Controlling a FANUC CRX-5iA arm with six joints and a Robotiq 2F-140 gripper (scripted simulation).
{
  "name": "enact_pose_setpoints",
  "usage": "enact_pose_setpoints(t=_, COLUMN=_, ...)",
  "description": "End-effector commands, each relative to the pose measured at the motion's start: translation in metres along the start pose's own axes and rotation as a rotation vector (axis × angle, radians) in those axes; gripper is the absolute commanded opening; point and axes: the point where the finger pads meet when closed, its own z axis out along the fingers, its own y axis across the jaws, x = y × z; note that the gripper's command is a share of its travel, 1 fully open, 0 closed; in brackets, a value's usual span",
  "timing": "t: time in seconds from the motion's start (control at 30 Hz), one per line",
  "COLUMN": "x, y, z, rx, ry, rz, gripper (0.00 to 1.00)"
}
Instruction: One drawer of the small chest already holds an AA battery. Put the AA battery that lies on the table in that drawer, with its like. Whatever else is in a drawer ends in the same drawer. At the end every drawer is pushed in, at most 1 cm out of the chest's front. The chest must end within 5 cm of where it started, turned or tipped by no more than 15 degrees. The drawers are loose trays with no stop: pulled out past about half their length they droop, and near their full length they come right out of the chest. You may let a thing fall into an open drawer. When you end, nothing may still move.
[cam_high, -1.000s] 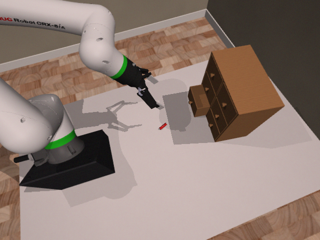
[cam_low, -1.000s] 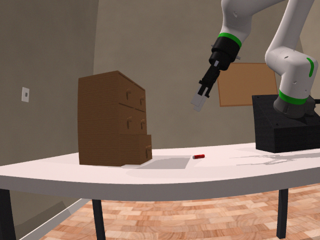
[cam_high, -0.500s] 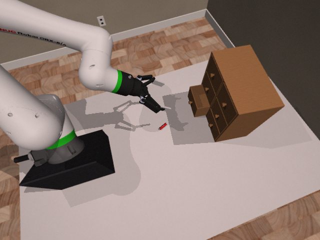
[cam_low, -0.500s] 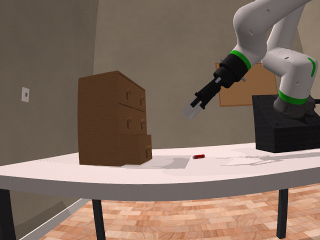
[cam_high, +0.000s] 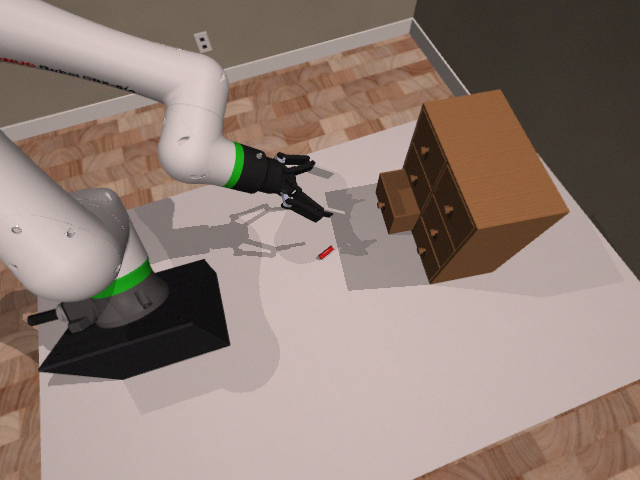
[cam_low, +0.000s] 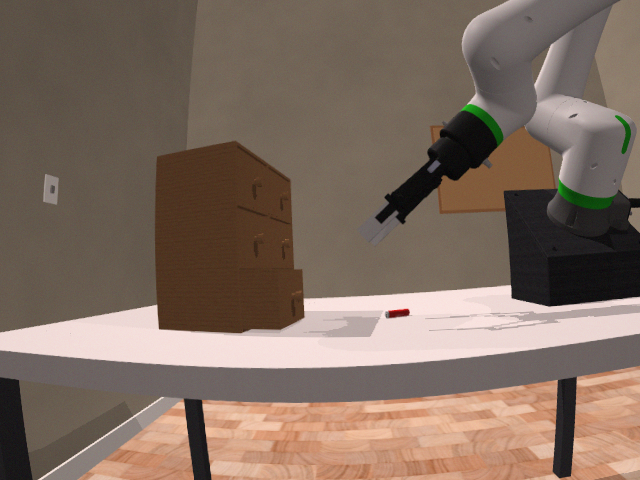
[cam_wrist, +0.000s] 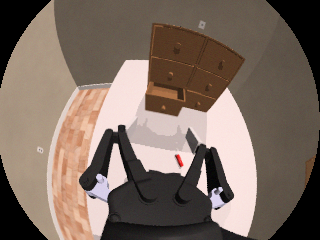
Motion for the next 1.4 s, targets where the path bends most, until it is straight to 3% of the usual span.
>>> enact_pose_setpoints(t=0.0, x=0.000, y=0.000, z=0.000, rx=0.000, ry=0.001, rz=0.000, gripper=0.00)
enact_pose_setpoints(t=0.77, x=-0.001, y=0.000, z=0.006, rx=0.000, ry=0.000, rz=0.000, gripper=0.00)
enact_pose_setpoints(t=1.03, x=-0.006, y=0.000, z=0.026, rx=0.000, ry=0.000, rz=0.000, gripper=0.00)
enact_pose_setpoints(t=1.37, x=-0.018, y=0.000, z=0.080, rx=0.000, ry=0.001, rz=0.000, gripper=0.00)
